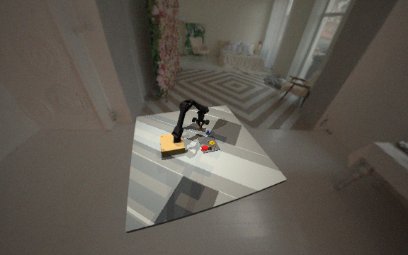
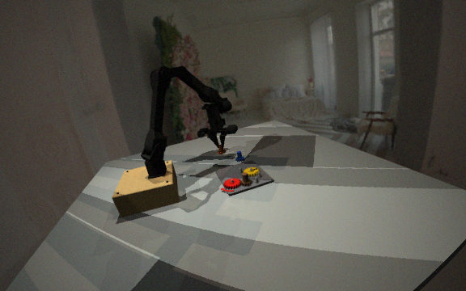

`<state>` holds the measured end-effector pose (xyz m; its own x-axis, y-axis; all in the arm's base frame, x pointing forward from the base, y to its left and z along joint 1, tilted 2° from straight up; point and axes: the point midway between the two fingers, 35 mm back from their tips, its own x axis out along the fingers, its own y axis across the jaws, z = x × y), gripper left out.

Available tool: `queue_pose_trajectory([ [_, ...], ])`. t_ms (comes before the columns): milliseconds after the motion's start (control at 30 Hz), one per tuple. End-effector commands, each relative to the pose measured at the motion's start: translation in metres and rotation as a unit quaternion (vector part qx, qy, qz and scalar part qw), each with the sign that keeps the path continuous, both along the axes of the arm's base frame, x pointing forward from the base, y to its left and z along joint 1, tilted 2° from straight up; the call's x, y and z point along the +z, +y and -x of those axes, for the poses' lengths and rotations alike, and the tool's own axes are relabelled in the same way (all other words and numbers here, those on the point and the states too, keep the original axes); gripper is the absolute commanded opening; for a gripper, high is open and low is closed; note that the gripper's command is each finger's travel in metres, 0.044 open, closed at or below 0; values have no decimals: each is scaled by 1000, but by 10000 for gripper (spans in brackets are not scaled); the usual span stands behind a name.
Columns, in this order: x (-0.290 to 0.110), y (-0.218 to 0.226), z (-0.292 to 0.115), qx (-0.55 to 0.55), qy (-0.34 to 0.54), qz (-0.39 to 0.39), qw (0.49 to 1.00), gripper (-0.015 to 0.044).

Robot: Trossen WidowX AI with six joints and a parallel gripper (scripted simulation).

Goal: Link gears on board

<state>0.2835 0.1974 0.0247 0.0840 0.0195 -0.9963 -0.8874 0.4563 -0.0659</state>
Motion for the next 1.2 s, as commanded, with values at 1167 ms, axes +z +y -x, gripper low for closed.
queue_pose_trajectory([
  [1167, 108, -5, 11, -17, 14, 10, 1000, 0],
])
